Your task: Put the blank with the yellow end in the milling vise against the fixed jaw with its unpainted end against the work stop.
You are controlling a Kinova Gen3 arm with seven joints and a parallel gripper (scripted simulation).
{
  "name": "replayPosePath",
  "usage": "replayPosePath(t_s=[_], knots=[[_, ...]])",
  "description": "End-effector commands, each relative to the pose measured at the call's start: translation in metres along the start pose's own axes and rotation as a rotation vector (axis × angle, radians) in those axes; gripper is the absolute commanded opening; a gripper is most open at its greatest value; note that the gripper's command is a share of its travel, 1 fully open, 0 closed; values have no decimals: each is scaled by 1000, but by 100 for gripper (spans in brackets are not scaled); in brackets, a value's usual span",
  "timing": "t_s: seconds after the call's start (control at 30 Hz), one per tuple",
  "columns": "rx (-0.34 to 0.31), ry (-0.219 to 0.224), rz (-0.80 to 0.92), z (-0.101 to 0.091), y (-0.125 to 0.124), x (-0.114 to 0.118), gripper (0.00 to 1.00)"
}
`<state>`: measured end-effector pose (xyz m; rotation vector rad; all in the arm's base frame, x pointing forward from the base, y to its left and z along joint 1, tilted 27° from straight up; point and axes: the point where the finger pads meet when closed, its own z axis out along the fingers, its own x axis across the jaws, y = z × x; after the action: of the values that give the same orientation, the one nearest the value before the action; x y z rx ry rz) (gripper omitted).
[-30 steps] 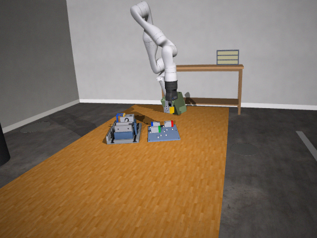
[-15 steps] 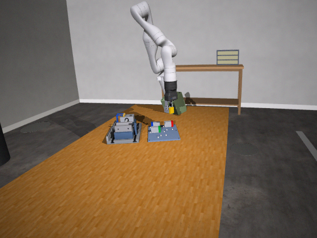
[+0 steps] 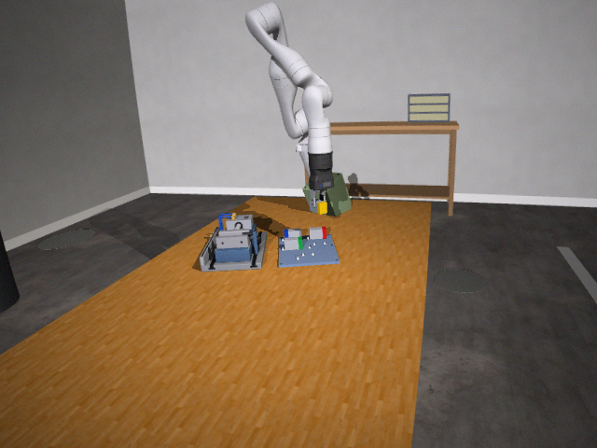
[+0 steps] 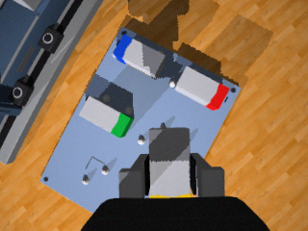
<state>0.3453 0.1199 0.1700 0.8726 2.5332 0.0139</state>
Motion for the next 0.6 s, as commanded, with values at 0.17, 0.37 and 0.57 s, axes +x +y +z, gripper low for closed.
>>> replayPosePath(t_s=[0.17, 0.37, 0.57], knots=[[-2, 0, 92, 0, 0, 0, 0], [-2, 0, 184, 0, 0, 0, 0], [0, 1, 244, 0, 0, 0, 0]])
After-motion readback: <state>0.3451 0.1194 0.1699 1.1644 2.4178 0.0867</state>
